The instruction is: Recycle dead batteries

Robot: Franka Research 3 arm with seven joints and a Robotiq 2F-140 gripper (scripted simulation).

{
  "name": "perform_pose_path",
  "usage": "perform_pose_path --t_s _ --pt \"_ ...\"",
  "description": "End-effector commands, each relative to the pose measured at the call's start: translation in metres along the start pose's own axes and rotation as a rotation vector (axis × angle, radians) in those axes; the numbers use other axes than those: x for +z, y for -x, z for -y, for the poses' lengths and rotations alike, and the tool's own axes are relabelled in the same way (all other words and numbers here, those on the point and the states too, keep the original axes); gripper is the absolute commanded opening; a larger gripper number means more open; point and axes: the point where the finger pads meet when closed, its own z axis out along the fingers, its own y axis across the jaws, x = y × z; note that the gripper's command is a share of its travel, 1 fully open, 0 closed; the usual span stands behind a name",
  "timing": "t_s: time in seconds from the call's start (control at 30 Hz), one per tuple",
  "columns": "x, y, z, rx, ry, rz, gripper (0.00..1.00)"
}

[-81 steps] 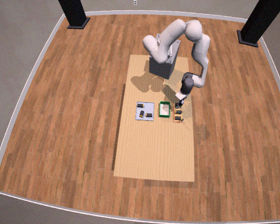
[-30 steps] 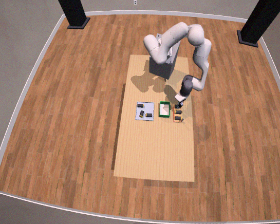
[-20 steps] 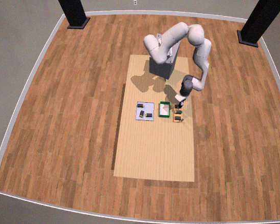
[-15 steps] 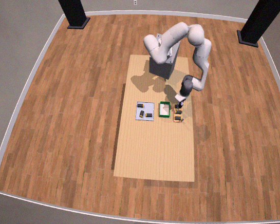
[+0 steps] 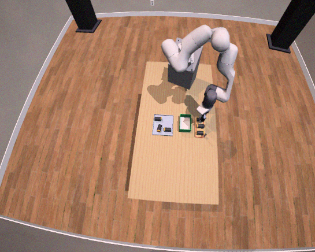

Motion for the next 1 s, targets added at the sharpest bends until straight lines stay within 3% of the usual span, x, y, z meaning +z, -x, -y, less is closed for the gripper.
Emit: perform_pose_path --t_s 0.0,0.47,0.97 --pt "-0.002 -0.001 0.000 -0.005 0.000 -0.001 0.29" --pt "-0.056 -0.001 0.000 -0.005 0.000 -0.001 0.29" --pt "-0.064 -0.001 0.000 -0.005 0.000 -0.001 0.29"
